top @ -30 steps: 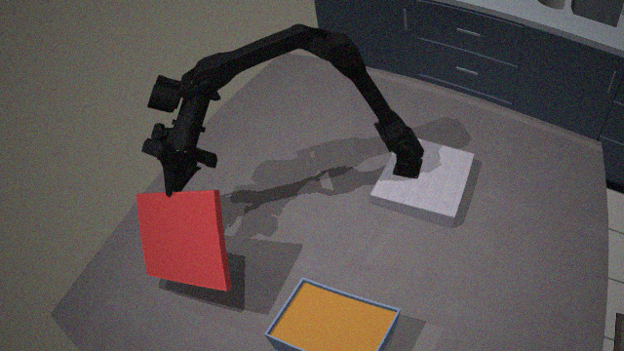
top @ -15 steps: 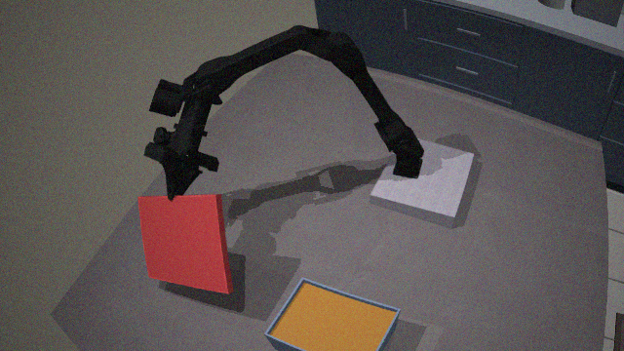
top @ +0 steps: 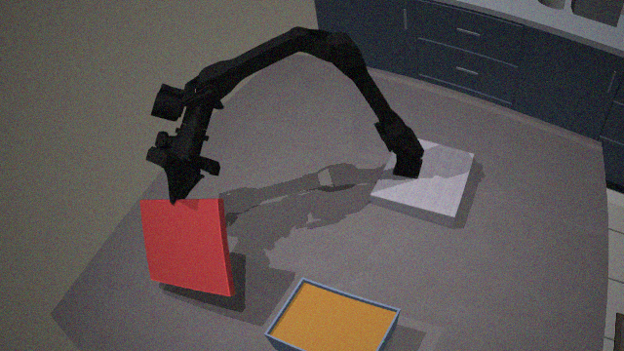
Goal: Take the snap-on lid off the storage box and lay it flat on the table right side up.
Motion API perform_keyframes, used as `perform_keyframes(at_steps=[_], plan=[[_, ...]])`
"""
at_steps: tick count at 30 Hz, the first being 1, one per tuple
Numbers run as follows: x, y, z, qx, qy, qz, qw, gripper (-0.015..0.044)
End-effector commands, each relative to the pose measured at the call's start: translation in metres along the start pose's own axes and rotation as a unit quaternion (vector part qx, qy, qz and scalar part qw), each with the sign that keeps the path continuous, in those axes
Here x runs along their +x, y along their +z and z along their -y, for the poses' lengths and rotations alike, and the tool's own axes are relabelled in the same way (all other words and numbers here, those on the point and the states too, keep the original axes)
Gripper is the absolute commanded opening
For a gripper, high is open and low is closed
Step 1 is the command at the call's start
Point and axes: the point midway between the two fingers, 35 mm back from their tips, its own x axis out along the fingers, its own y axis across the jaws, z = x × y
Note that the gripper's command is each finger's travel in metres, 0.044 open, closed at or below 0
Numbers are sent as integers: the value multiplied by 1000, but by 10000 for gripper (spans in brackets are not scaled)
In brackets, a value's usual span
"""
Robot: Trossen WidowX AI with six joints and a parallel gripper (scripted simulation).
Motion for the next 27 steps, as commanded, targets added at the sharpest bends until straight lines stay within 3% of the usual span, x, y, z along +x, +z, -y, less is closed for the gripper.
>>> perform_keyframes(at_steps=[1,27], plan=[[1,0,0,-4,6,-1,1000,0],[15,0,16,-4,6,-1,1000,0]])
